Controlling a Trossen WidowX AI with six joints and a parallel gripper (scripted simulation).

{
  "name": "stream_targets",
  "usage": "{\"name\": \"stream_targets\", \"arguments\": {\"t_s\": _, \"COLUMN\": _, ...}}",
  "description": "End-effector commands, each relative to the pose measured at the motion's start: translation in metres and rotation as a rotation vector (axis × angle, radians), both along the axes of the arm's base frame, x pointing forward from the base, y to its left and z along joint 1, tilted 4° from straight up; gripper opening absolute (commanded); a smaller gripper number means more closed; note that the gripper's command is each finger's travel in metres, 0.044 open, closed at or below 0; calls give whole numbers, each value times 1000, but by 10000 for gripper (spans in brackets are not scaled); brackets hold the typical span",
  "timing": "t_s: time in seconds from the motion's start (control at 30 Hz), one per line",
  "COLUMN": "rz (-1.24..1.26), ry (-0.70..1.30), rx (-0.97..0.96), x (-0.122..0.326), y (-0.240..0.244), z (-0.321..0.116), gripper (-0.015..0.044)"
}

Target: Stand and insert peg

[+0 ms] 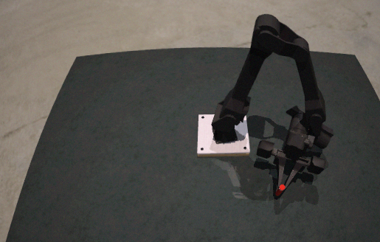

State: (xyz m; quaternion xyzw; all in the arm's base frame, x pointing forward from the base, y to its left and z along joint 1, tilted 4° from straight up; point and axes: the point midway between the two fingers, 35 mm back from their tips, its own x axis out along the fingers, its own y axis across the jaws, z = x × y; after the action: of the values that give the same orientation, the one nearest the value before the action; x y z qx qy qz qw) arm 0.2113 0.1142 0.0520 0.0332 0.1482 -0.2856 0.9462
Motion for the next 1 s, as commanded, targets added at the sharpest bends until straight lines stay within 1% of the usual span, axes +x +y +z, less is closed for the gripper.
{"name": "stream_targets", "arguments": {"t_s": 0.0, "rz": 2, "ry": 8, "rx": 4, "x": -1, "y": 1, "z": 1, "gripper": 50}}
{"name": "stream_targets", "arguments": {"t_s": 0.97, "rz": 8, "ry": 11, "rx": -11, "x": -5, "y": 4, "z": -3, "gripper": 50}}
